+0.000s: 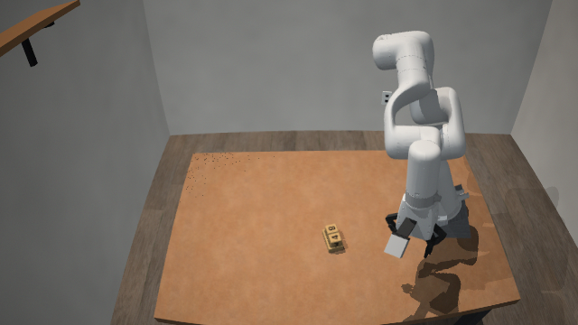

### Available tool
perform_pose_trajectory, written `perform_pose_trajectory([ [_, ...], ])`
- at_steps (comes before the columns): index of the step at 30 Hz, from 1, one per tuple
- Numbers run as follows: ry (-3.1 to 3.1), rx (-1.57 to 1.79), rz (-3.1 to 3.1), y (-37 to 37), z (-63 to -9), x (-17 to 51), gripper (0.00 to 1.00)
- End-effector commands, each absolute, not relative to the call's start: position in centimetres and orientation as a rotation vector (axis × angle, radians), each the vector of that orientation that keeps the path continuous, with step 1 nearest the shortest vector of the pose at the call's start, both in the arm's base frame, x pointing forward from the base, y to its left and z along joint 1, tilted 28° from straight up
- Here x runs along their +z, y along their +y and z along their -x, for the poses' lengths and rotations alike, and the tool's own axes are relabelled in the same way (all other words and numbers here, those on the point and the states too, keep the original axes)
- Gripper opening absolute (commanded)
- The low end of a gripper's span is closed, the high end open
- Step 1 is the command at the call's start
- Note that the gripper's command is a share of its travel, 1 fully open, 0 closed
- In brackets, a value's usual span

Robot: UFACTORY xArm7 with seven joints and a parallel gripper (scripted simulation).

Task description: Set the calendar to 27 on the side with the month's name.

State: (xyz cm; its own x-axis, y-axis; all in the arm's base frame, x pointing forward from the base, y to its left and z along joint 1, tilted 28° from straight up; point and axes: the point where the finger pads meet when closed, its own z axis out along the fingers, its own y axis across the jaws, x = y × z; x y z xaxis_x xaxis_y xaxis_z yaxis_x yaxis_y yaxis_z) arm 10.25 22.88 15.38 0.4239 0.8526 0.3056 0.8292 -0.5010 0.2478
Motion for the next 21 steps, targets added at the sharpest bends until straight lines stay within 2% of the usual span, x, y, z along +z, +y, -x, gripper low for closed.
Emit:
perform_pose_trajectory([
  [1, 1.383, 0.623, -2.686, 22.6, -14.2, 17.0, 1.0],
  [2, 1.259, 0.636, -2.74, 21.5, -16.7, 18.0, 1.0],
  [4, 1.248, 0.637, -2.744, 21.4, -16.9, 18.1, 1.0],
  [5, 1.142, 0.649, -2.784, 20.2, -18.9, 19.0, 1.0],
  [9, 1.114, 0.652, -2.793, 19.9, -19.4, 19.2, 1.0],
  [12, 0.882, 0.675, -2.857, 16.6, -23.3, 20.9, 1.0],
  [21, 0.595, 0.7, -2.904, 11.5, -27.3, 22.8, 1.0],
])
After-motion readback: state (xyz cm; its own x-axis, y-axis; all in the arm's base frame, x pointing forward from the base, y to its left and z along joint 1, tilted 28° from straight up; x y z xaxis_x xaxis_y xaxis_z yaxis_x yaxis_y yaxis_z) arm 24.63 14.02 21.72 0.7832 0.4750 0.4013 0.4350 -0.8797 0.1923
